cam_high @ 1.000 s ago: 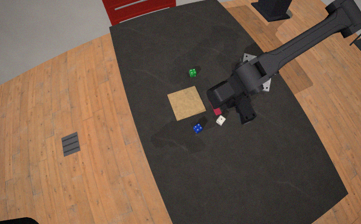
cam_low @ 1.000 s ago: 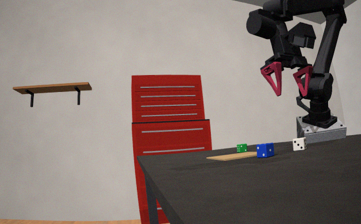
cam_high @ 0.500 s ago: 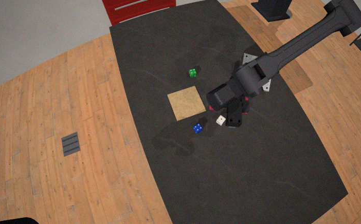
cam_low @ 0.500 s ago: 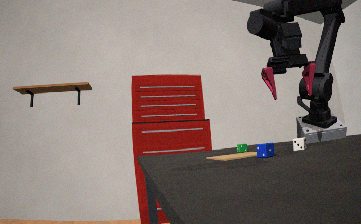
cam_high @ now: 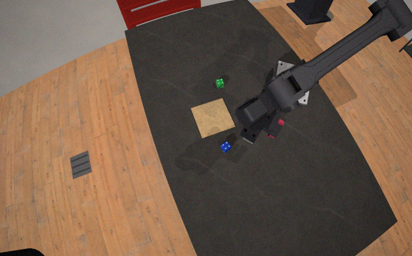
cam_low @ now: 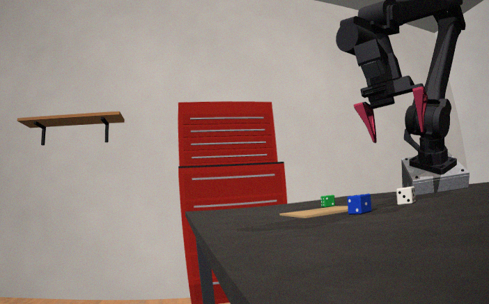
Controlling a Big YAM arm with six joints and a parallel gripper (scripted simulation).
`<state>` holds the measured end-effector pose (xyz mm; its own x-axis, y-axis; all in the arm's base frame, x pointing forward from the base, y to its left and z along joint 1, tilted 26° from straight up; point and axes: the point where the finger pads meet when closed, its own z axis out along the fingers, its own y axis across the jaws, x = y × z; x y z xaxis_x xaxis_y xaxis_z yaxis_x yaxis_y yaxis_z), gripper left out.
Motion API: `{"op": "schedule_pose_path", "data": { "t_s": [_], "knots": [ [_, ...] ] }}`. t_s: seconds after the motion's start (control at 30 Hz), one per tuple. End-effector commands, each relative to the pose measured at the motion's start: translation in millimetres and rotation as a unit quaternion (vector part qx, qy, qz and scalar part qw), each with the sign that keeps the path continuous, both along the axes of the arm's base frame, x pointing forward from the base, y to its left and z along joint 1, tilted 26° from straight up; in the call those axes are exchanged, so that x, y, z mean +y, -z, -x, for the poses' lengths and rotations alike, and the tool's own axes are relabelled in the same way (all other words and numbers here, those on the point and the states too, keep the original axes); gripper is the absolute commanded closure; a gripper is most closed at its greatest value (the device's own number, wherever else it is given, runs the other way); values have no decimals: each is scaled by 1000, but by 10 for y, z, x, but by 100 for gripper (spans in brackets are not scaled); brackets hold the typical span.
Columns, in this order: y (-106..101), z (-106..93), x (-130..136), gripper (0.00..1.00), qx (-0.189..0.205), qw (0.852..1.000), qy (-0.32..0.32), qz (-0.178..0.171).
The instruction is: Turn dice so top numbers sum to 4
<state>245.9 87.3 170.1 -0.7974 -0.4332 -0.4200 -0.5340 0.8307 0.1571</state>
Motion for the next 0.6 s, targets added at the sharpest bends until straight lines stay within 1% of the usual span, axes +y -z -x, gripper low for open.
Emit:
{"op": "schedule_pose_path", "data": {
  "t_s": [0.0, 0.07, 0.1, 0.13, 0.17, 0.2, 0.23, 0.33, 0.37, 0.4, 0.43, 0.53, 0.57],
  "knots": [
    [25, -27, 8, 0, 25, 997, 70, -21],
    [29, -27, 11, 0, 27, 997, 75, -23],
    [45, -26, 32, 0, 43, 992, 110, -35],
    [54, -29, 35, 0, 51, 989, 132, -41],
    [60, -30, 37, 0, 57, 986, 147, -46],
    [60, -31, 37, 0, 58, 986, 148, -46],
    [67, -38, 26, 0, 67, 981, 176, -54],
    [80, -43, 31, 0, 83, 969, 221, -69],
    [81, -43, 33, 0, 85, 968, 225, -70],
    [94, -41, 50, 0, 96, 960, 250, -79],
    [98, -40, 55, 0, 100, 958, 257, -81],
    [123, -48, 55, 0, 120, 939, 308, -96],
    [123, -48, 55, 0, 120, 939, 308, -96]
  ]
}}
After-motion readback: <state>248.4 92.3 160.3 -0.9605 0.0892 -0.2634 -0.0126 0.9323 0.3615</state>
